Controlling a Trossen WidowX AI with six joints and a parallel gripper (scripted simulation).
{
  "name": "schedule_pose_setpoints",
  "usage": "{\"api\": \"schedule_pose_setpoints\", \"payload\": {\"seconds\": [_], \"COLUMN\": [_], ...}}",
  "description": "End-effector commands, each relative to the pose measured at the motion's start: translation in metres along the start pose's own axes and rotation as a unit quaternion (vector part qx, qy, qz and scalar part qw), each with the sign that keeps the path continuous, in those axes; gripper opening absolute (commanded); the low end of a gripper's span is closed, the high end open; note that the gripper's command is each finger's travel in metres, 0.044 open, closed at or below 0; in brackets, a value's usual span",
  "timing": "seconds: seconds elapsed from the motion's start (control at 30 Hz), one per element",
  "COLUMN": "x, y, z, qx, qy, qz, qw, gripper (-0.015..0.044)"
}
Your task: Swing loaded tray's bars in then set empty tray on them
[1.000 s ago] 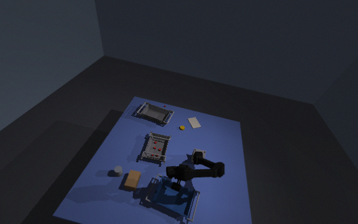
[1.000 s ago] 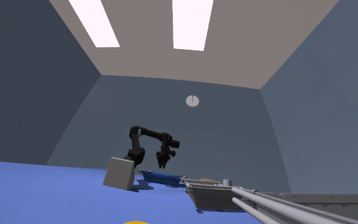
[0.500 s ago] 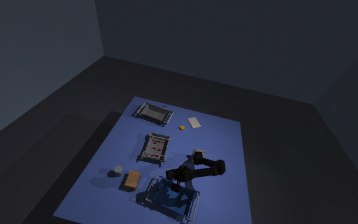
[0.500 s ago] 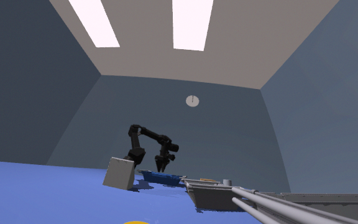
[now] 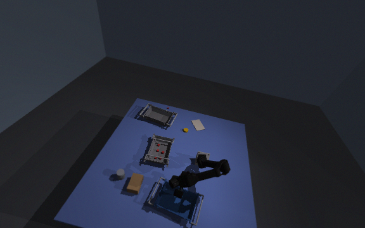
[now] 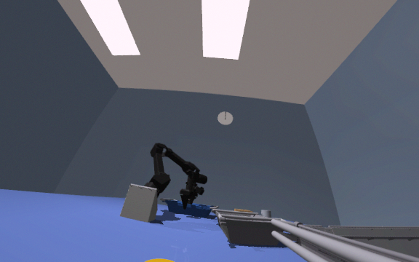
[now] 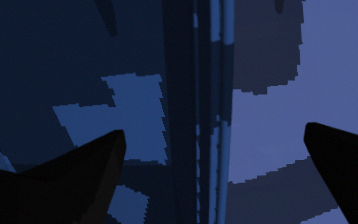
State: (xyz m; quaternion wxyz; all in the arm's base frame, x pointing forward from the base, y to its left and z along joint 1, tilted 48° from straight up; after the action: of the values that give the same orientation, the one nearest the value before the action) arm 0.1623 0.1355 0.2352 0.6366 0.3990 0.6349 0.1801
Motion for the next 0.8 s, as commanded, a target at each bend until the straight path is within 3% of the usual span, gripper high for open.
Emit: {"api": "schedule_pose_setpoints", "payload": {"seconds": [0.0,0.27,0.77], "x": [0.009,0.022,0.022], "y": [-0.001,0.000,0.000], "z": [-0.001,-0.004,-0.004], "qx": [0.004,0.005,0.005], "qy": [-0.001,0.000,0.000], "qz": [0.000,0.006,0.006], "qw": [1.000,1.000,1.000], "gripper": [0.0440,0.0440,0.0236]}}
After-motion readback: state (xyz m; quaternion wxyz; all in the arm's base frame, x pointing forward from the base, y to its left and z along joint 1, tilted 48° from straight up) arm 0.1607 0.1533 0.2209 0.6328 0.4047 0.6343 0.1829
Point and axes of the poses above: the point midway between the two fingers, 35 mm back from their tips, its own x axis out along the fingers, its own y axis across the jaws, z = x × y, the point moved 4 cm from there along -x, back along the fingers
